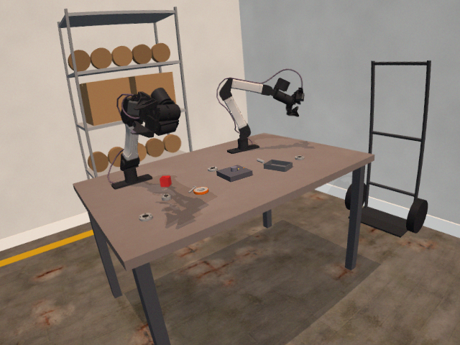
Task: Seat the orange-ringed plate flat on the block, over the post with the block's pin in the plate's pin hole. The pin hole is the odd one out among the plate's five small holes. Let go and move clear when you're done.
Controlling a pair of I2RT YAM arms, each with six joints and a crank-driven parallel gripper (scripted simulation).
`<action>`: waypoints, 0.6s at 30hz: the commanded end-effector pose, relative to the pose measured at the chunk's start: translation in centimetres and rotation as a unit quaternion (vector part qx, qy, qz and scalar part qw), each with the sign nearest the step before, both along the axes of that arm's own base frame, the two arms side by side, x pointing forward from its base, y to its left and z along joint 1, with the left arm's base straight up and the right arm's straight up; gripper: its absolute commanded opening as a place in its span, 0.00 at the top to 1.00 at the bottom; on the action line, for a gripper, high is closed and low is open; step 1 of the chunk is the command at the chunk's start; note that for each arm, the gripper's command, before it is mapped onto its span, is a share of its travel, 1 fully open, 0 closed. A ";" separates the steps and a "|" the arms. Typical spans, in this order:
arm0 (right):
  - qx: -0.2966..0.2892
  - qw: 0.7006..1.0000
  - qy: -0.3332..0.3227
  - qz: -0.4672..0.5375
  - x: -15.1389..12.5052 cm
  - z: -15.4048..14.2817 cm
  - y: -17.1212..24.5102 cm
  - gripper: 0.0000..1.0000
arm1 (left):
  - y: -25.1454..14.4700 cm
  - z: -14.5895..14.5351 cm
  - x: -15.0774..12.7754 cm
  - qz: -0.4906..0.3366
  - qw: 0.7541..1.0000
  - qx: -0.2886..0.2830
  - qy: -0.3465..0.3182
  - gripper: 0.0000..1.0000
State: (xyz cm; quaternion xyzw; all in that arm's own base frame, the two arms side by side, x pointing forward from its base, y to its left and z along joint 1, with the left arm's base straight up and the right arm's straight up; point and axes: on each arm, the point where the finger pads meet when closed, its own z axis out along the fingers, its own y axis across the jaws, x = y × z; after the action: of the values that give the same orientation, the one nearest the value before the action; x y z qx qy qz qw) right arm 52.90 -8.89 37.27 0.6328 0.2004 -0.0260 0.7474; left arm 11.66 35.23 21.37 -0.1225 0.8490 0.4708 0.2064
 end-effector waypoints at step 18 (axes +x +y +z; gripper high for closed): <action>-0.120 0.968 0.193 0.103 3.3 -1.6 4.2 0.14 | -1.7 4.4 5.7 -0.051 0.993 0.034 -0.103 0.00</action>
State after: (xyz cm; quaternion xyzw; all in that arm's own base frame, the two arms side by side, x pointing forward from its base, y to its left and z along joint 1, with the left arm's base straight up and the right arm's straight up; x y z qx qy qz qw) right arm 55.15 -6.28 36.21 0.5556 0.3171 -0.0720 0.7653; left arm 15.63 34.00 22.36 -0.1122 0.8397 0.4596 0.2666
